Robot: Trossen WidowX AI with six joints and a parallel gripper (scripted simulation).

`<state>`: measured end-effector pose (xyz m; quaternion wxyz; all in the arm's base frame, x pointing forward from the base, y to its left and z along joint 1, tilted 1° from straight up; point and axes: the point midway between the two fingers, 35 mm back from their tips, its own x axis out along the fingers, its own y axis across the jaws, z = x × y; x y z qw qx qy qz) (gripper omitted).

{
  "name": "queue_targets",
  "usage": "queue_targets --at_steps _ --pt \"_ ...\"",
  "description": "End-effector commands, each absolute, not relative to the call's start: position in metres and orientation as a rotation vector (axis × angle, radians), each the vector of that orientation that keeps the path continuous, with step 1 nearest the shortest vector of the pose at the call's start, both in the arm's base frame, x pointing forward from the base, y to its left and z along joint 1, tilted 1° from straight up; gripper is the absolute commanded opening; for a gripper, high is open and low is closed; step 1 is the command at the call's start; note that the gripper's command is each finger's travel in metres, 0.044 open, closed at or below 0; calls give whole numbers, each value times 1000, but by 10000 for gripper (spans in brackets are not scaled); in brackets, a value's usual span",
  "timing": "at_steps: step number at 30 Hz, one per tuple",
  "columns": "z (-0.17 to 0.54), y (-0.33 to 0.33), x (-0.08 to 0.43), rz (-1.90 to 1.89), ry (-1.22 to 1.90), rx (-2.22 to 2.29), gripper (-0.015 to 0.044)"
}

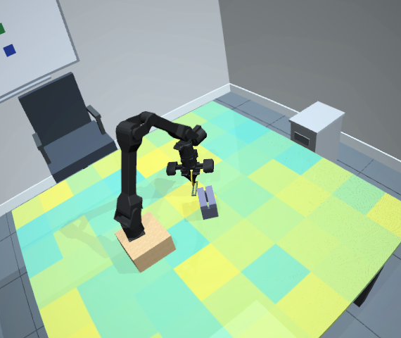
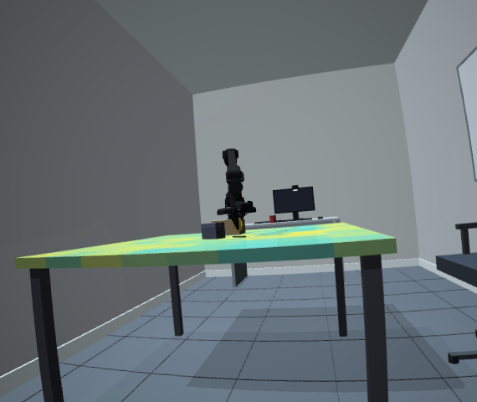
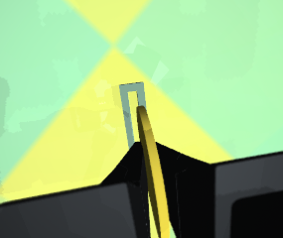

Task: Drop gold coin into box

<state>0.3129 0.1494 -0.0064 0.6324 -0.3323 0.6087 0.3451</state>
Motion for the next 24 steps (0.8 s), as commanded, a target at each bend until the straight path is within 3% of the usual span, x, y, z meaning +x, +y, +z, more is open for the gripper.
queue_targets --at_steps 1,24 --pt "6 150 314 789 1389 -758 0" --pt "62 147 310 775 1405 -759 0"
